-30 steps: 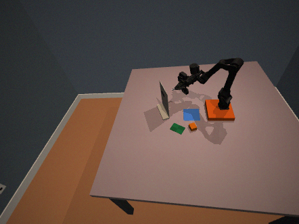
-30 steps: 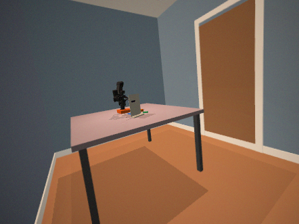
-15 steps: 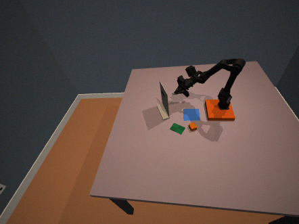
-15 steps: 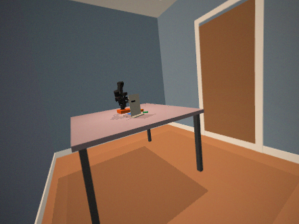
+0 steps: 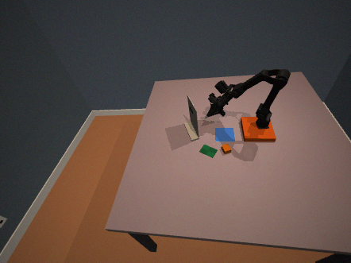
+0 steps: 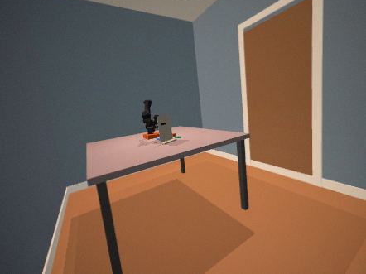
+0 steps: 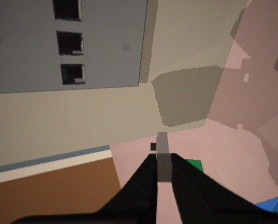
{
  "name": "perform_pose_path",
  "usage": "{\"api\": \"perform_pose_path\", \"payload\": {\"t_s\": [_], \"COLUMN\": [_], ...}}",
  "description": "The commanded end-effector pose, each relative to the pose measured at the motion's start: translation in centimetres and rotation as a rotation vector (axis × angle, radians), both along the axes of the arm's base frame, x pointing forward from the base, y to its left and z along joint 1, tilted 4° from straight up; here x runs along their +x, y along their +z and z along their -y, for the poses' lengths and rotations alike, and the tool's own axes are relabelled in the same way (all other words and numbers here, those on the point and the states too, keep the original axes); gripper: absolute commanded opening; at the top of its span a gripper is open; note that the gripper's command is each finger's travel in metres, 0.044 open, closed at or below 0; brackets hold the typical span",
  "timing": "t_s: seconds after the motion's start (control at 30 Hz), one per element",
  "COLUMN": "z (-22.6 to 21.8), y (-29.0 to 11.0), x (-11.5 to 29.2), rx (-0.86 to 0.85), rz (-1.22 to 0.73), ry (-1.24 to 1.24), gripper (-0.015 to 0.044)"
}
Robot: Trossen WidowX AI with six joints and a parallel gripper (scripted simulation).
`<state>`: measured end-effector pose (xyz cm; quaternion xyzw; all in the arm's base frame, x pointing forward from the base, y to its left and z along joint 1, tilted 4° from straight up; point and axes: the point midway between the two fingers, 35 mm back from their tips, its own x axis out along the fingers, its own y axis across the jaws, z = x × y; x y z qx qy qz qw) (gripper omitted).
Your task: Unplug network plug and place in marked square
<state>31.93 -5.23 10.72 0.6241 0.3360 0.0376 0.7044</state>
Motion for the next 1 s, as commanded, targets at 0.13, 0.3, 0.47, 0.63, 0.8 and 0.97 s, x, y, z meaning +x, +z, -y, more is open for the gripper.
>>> {"api": "perform_pose_path", "payload": {"t_s": [0.13, 0.3, 0.47, 0.63, 0.8, 0.97], "z": [-1.2, -2.1, -3.1, -4.0, -4.8, -5.6], "y": [-1.0, -1.7, -2.4, -2.9, -3.3, -3.5], "x": [-1.1, -2.2, -3.5, -5.0, -6.6, -8.4], "rx": [-0.083, -0.130, -0.176, -0.221, -0.264, -0.302], "rz": [-0.077, -0.134, -0.192, -0.249, -0.304, -0.356], "ry": [0.063, 0.116, 0.178, 0.248, 0.328, 0.413], "gripper": [0.0000, 0.0000, 0.0000, 0.0000, 0.0000, 0.0000]}}
